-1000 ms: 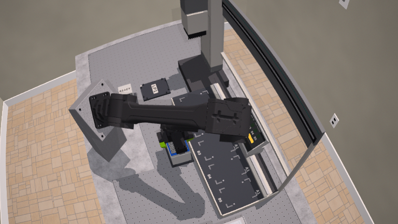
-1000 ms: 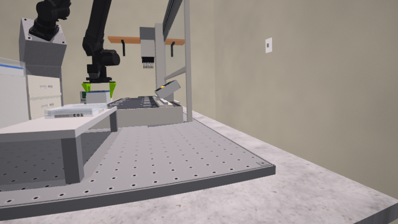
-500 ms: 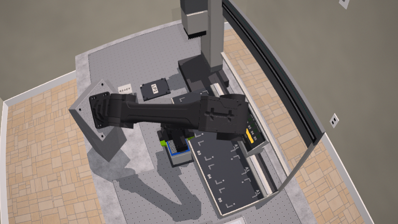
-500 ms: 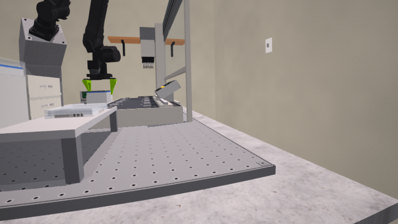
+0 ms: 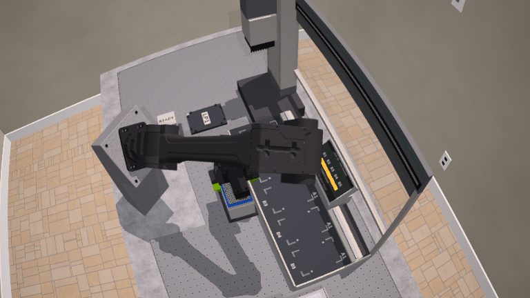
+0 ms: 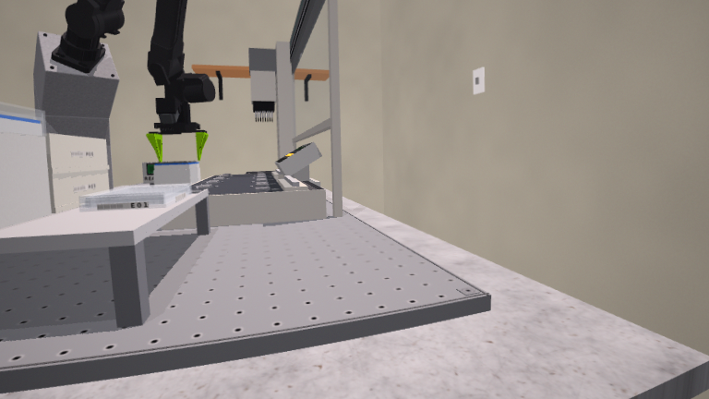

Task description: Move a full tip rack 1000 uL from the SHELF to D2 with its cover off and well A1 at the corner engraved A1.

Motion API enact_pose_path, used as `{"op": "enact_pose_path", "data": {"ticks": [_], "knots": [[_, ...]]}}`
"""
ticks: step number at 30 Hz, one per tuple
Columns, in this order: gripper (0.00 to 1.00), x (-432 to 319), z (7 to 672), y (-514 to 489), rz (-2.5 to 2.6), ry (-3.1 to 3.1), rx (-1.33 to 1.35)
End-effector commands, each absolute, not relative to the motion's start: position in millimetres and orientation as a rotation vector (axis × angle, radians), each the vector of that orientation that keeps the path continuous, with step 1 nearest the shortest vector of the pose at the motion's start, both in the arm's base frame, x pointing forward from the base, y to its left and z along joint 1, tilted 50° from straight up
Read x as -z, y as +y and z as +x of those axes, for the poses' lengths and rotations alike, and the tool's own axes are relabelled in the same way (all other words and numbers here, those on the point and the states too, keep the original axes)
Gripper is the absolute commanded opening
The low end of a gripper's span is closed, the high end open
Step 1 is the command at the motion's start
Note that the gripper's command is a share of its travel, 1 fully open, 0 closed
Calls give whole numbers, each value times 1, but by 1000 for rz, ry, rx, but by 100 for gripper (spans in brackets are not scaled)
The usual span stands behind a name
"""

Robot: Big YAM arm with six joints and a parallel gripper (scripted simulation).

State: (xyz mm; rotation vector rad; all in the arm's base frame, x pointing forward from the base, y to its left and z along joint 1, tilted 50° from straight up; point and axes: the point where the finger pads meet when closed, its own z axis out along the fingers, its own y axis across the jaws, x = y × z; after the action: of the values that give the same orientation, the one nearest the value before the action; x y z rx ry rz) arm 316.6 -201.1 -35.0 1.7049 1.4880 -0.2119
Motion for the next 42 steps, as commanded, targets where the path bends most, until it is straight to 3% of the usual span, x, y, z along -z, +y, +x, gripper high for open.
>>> {"op": "enact_pose_path", "data": {"ticks": [1,42], "knots": [[100,36,303,-188,1713,1508,214],[100,-5,285,-151,1707,1497,207]]}}
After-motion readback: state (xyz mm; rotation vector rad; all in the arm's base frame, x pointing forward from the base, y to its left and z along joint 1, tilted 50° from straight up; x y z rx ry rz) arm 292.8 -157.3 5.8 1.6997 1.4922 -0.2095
